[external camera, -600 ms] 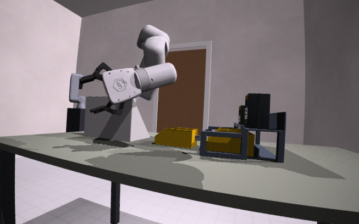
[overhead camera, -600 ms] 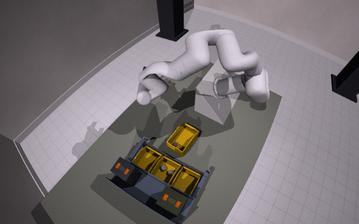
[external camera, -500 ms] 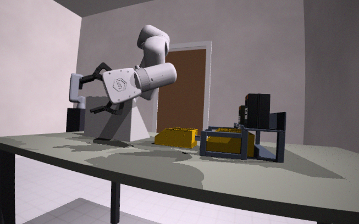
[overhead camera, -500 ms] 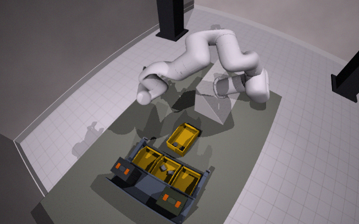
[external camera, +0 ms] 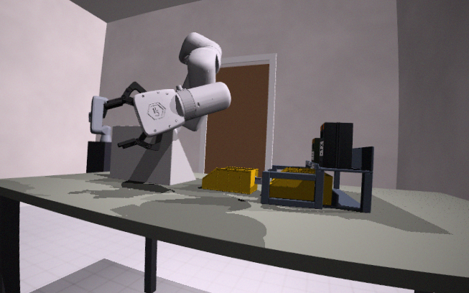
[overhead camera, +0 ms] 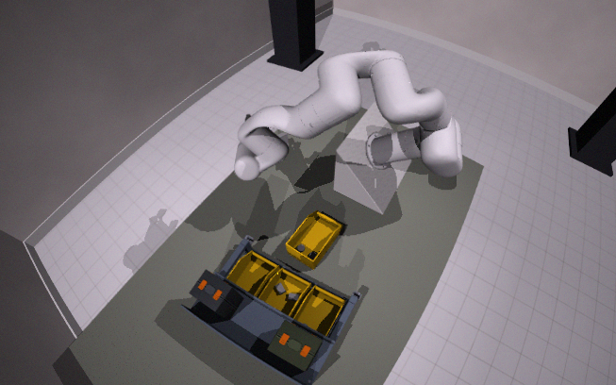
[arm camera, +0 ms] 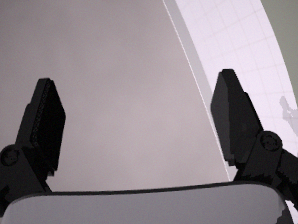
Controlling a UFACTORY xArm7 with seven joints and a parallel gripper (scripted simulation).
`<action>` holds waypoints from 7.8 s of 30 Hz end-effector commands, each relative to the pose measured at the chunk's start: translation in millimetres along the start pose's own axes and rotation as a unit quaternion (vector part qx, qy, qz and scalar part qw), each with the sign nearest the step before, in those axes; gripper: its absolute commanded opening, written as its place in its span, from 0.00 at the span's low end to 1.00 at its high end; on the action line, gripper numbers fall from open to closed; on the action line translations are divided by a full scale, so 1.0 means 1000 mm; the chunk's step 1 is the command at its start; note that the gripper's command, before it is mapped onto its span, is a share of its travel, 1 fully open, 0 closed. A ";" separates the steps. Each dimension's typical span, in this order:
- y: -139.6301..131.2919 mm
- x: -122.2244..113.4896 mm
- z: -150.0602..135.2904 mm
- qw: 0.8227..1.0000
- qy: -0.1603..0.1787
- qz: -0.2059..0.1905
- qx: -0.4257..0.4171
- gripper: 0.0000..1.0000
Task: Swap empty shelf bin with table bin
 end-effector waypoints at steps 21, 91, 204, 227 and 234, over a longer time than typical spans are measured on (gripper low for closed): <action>0.003 -0.025 0.014 0.997 -0.073 -0.007 -0.035 1.00; 0.118 -0.328 0.012 0.734 -0.437 -0.348 -0.387 1.00; 0.151 -0.319 0.063 0.743 -0.447 -0.337 -0.367 0.00; 0.176 -0.309 0.096 0.751 -0.453 -0.327 -0.352 0.00; 0.176 -0.309 0.096 0.751 -0.453 -0.327 -0.352 0.00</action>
Point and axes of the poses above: the point where the finger pads meet when closed, its own x axis out along the fingers, its own z axis across the jaws, y = z × x, the point moved 10 cm from there along -x, back along the fingers, and after that the axes turned 15 degrees about -x, right-handed, at the moved point
